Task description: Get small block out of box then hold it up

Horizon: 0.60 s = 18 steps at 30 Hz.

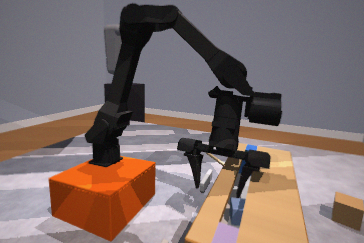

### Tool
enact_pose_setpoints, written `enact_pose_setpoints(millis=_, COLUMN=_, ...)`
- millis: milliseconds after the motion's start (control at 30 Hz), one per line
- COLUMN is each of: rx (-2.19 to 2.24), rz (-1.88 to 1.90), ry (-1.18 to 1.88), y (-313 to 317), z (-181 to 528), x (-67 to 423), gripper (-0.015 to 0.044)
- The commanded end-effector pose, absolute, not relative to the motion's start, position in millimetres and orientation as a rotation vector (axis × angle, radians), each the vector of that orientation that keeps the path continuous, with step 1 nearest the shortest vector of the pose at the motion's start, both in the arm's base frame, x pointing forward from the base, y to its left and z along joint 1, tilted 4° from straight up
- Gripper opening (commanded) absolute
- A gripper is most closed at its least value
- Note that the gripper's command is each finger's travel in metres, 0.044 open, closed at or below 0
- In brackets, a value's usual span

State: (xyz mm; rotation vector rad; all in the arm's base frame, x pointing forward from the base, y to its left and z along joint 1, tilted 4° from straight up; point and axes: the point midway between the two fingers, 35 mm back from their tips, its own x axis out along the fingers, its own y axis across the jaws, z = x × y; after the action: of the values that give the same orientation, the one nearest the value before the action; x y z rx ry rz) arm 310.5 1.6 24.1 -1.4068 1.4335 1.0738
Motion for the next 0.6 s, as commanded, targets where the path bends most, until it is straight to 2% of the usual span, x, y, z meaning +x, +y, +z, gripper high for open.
enact_pose_setpoints(millis=0, rx=-1.403, rz=1.072, ry=1.437, y=-1, z=24, x=310, gripper=0.04)
enact_pose_setpoints(millis=567, rx=-1.404, rz=1.071, ry=1.438, y=-18, z=23, x=310, gripper=0.04)
